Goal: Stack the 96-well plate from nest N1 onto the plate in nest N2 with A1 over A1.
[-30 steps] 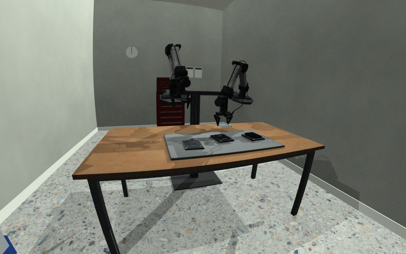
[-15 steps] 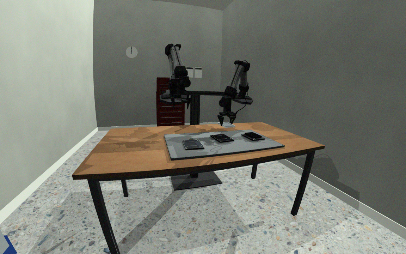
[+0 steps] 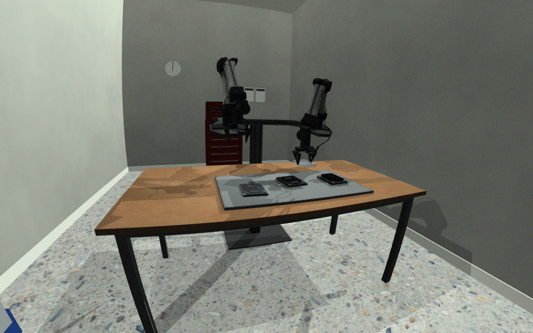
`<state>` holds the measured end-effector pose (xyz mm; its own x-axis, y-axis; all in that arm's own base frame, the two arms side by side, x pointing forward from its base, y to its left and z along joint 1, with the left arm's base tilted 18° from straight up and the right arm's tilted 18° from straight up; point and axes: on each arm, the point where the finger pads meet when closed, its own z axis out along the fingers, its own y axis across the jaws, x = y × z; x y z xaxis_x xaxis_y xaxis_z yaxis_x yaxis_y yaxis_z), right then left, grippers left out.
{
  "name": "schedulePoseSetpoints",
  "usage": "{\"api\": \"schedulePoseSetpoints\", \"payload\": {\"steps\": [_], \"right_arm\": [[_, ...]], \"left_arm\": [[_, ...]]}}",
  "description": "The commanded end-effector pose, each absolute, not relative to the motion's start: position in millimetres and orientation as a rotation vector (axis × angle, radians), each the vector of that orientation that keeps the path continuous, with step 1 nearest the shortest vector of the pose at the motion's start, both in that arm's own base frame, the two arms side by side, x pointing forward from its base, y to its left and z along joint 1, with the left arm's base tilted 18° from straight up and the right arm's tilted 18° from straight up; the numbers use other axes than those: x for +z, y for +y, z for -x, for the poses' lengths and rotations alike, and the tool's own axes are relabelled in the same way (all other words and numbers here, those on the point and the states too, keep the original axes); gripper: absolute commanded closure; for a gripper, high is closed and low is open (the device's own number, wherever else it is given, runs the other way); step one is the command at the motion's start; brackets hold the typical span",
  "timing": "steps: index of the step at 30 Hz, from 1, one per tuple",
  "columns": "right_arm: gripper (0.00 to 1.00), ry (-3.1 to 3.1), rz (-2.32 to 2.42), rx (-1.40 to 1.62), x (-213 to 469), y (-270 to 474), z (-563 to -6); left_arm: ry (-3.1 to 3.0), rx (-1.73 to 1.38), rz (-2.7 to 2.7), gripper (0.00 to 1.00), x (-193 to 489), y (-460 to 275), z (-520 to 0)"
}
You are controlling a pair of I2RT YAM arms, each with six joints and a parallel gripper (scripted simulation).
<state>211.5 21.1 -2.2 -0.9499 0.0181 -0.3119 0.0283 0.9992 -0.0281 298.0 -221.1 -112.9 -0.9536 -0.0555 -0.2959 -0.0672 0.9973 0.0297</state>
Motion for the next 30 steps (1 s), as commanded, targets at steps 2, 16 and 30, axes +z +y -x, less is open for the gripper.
{"api": "schedulePoseSetpoints", "payload": {"steps": [2, 16, 30], "right_arm": [[0.00, 2.845, -0.024, -0.036, -6, 21, -203], [0.00, 2.845, -0.024, -0.036, -6, 21, -203], [0.00, 2.845, -0.024, -0.036, -6, 21, -203]], "left_arm": [[2.811, 0.000, 0.079, 1.00, -100, -214, -308], [2.808, 0.004, 0.077, 1.00, -98, -174, -313], [2.806, 0.008, 0.075, 1.00, -95, -134, -317]]}}
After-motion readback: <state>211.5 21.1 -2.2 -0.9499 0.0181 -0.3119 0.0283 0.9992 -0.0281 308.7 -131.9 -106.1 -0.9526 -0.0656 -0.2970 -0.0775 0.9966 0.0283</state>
